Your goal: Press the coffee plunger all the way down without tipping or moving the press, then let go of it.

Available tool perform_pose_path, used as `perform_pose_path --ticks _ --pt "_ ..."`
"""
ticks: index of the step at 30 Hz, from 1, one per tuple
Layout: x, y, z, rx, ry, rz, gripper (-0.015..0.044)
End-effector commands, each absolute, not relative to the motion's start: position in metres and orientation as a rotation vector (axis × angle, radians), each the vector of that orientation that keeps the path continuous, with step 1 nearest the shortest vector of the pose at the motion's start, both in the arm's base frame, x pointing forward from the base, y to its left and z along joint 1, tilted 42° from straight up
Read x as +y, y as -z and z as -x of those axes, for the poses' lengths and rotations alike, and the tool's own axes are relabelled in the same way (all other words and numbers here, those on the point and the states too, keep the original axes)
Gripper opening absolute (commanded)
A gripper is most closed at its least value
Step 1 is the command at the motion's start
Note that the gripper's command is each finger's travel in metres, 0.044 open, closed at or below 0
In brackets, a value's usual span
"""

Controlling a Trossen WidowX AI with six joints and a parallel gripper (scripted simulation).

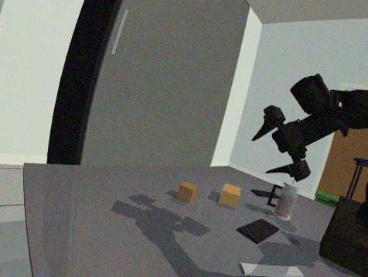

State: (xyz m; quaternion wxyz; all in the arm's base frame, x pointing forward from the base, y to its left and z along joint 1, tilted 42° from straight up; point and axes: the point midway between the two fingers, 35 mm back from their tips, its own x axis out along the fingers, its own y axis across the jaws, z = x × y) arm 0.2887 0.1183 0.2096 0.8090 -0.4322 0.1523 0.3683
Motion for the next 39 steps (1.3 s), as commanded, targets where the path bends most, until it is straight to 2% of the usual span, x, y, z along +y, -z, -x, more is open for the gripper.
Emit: perform_pose_path --ticks 1,11,23,30,39 --pt "0.07 -0.182 -0.305 0.51 -0.679 0.677 0.044" --pt "-0.051 -0.136 -0.305 0.751 -0.368 0.059 0.044" --pt "-0.169 -0.101 -0.248 0.716 0.004 -0.699 0.044" --pt "-0.172 -0.097 -0.242 0.713 0.044 -0.744 0.044" --pt "-0.136 -0.054 -0.238 0.712 0.044 -0.744 0.044"
